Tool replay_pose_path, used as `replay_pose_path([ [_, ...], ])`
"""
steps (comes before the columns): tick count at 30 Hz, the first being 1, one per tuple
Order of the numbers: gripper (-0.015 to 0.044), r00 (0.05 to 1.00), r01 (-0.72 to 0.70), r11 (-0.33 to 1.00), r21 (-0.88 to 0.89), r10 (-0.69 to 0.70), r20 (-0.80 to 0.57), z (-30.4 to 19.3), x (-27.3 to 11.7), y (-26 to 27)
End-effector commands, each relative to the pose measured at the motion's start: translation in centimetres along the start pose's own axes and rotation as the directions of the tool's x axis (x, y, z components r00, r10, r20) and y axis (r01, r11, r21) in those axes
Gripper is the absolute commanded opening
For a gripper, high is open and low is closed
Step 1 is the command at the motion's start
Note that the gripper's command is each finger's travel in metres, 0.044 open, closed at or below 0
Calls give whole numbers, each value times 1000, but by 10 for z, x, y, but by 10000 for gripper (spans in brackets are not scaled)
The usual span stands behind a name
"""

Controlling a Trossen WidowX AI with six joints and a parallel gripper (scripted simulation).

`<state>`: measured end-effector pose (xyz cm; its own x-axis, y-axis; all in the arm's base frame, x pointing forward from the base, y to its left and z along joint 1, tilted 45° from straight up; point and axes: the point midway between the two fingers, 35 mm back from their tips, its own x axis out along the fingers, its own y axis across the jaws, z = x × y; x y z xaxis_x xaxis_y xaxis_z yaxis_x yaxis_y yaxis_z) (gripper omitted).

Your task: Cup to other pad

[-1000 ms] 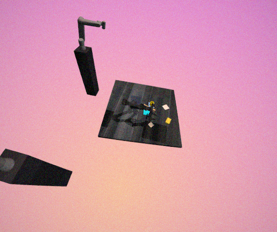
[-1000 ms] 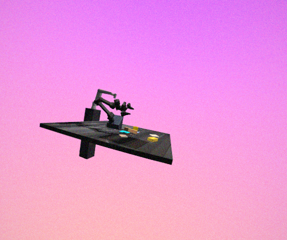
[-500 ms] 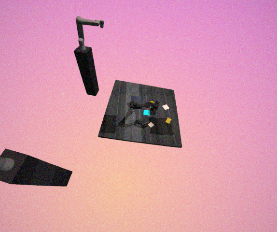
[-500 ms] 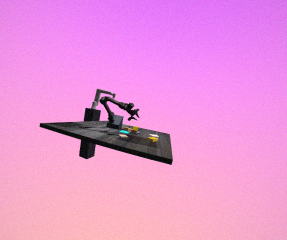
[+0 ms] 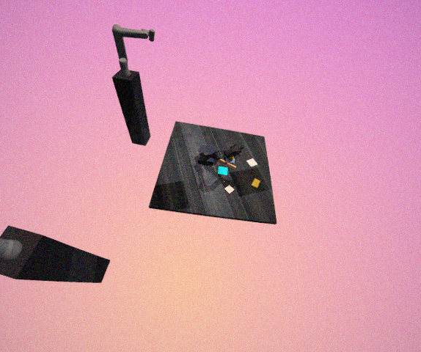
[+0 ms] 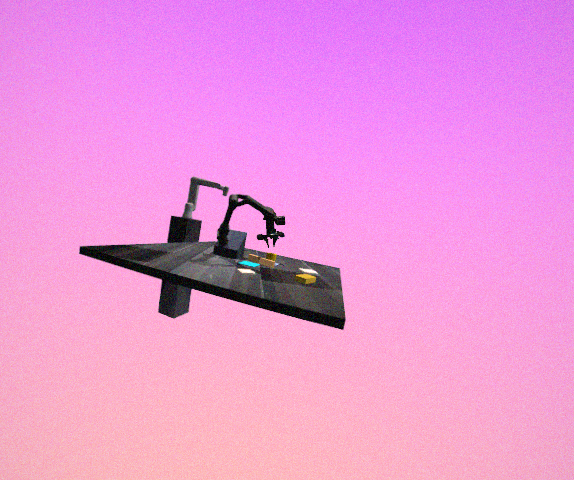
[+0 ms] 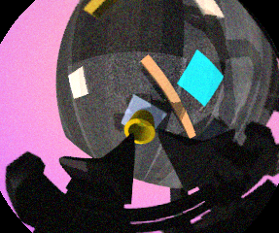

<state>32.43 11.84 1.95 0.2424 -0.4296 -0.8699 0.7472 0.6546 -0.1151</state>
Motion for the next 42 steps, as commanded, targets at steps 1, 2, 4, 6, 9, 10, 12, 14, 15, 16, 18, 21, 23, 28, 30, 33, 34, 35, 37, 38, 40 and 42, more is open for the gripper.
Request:
replay_pose_path([
  [1,167,972,205,977,53,-209,106,-29,19,-6],
  [2,167,963,230,971,63,-237,129,-33,22,-6],
  [4,167,951,258,963,74,-267,158,-38,24,-6],
  [6,167,949,261,962,76,-270,162,-38,25,-6],
  [9,167,949,261,962,76,-270,162,-38,25,-6],
  [10,167,949,261,962,76,-270,162,-38,25,-6],
  [12,167,949,261,962,76,-270,162,-38,25,-4],
  [14,167,949,261,962,76,-270,162,-38,26,-4],
  [15,167,949,261,962,76,-270,162,-38,27,-4],
  [16,167,949,261,962,76,-270,162,-38,28,-4],
  [18,167,949,261,962,76,-270,162,-37,31,-5],
  [21,167,949,260,963,76,-270,162,-36,35,-6],
  [23,167,949,260,963,76,-269,162,-36,39,-7],
  [28,167,949,260,963,76,-269,162,-34,47,-9],
  [30,167,949,260,963,76,-269,162,-34,50,-10],
  [33,167,949,260,963,76,-269,162,-33,55,-11],
  [34,167,949,260,963,76,-269,162,-33,56,-11],
  [35,167,949,260,963,76,-269,162,-32,58,-12],
  [37,167,949,260,963,76,-269,162,-32,61,-13],
  [38,167,949,260,963,76,-269,162,-32,62,-13],
  [40,167,949,260,963,76,-270,163,-31,65,-14],
  [42,167,949,260,963,76,-270,163,-30,68,-15],
])
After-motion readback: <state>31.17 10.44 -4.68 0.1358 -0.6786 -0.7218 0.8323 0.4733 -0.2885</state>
